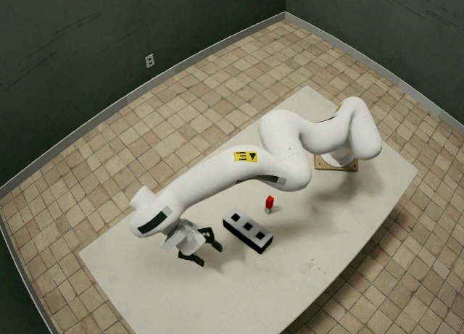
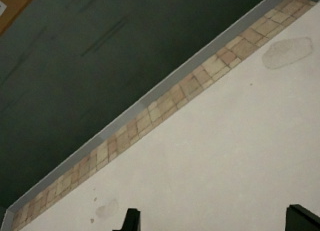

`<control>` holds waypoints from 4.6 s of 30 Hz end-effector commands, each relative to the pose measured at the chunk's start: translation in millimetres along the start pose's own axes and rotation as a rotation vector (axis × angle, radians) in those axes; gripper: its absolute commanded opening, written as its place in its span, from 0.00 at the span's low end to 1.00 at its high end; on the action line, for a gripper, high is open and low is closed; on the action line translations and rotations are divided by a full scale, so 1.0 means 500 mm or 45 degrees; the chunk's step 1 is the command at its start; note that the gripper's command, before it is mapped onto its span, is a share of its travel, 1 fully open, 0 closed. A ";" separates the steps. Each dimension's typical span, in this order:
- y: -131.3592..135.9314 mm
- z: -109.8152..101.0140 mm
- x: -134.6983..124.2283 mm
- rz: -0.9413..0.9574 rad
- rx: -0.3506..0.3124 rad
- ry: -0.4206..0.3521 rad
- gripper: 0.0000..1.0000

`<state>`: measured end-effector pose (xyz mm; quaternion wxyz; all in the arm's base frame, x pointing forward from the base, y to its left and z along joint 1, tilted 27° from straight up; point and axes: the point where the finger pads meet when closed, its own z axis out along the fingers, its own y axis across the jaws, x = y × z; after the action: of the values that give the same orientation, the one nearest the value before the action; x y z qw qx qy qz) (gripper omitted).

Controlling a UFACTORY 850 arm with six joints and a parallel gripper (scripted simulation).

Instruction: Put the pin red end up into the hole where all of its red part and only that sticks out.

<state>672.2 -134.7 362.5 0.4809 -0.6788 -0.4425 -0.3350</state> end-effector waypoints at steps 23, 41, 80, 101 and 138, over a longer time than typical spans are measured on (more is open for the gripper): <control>-0.130 -0.115 0.120 -0.002 -0.001 0.000 1.00; -0.333 -0.126 0.036 -0.006 -0.004 -0.003 1.00; -0.604 -0.070 -0.187 -0.308 -0.236 -0.480 1.00; -0.604 -0.073 -0.186 -0.605 -0.506 -0.921 1.00; -0.605 -0.076 -0.185 -0.739 -0.631 -1.124 1.00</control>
<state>356.2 -151.9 400.1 -0.0329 -0.6975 -0.6772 -0.2319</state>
